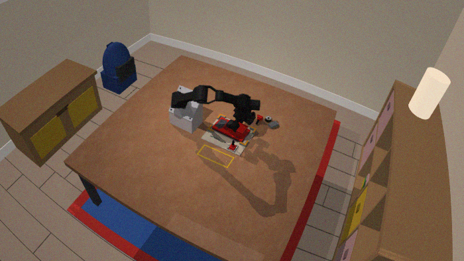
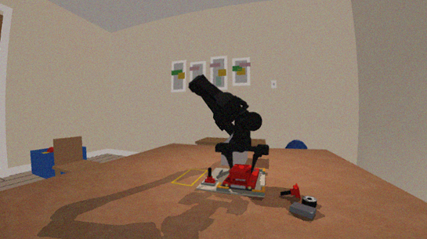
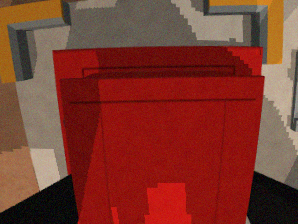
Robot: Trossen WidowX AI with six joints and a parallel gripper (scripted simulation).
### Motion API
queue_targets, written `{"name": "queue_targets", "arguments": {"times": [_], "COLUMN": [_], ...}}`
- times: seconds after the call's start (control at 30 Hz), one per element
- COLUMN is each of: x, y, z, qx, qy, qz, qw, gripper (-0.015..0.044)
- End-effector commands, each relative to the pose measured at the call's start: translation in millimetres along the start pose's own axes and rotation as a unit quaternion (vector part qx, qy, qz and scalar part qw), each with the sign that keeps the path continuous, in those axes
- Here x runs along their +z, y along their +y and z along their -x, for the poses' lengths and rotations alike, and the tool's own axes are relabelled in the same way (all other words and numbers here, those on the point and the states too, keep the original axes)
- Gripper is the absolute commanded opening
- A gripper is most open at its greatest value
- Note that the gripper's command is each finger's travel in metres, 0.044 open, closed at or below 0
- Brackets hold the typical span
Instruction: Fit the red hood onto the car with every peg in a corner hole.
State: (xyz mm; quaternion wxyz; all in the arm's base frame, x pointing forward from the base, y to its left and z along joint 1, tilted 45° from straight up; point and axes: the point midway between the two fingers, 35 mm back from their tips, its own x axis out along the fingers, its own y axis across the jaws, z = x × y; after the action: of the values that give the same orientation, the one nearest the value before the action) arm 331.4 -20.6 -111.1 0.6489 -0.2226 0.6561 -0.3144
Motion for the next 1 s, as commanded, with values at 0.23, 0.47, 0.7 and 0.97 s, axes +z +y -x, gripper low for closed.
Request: {"name": "queue_targets", "arguments": {"times": [0.23,0.47,0.7,0.97], "x": [0.5,0.5,0.3,-0.3], "y": [-0.8,-0.6,-0.5,-0.3], "z": [2.9,6.1,5.7,3.8], "qx": [-0.001,-0.001,0.0,0.0], "qy": [0.0,0.0,0.0,-0.001], "qz": [0.0,0.0,0.0,0.0], "qw": [1.0,1.0,1.0,1.0], "gripper": [0.0,0.0,0.0,0.0]}}
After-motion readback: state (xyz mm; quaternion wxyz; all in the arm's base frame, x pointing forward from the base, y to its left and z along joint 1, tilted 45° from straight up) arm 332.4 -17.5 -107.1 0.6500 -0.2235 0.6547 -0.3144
